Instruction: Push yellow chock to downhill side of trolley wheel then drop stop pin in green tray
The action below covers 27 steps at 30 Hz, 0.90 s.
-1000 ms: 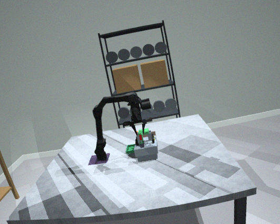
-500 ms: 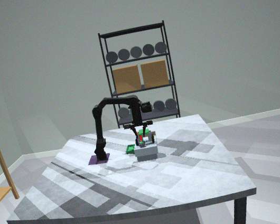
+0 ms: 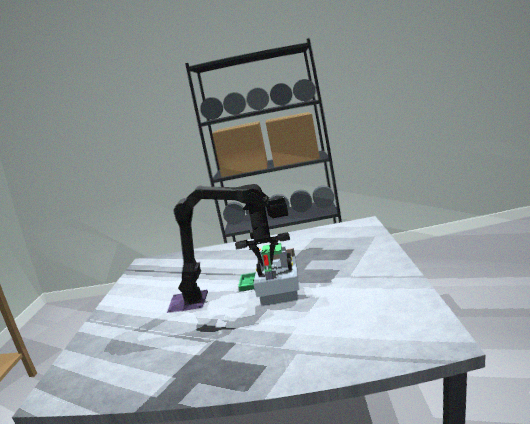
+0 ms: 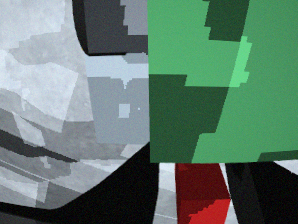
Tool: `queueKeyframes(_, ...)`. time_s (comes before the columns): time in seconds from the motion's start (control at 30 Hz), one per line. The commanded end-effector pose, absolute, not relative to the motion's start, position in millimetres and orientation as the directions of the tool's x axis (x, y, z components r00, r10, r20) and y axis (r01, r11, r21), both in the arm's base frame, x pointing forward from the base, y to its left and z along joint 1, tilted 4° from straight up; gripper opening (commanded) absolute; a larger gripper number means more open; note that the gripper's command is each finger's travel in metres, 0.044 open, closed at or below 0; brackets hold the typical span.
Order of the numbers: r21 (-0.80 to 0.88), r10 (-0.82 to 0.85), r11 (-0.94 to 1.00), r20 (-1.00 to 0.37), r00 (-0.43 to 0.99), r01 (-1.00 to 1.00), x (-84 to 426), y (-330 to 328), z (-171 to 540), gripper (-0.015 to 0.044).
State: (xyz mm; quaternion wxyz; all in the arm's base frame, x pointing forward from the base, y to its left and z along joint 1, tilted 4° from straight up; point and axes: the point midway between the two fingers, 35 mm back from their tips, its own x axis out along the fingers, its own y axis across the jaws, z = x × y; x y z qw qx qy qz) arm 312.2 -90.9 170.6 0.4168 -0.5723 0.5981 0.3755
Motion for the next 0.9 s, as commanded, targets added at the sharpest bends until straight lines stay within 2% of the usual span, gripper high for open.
queueKeyframes(0.0, -0.028, -0.372, 0.063, -0.928, 0.002, -0.998, 312, -91, 171, 0.0059)
queueKeyframes(0.3, -0.028, -0.372, 0.063, -0.928, 0.002, -0.998, 312, -91, 171, 0.0)
queueKeyframes(0.87, -0.026, -0.374, 0.06, -0.927, 0.002, -0.998, 312, -87, 184, 0.0)
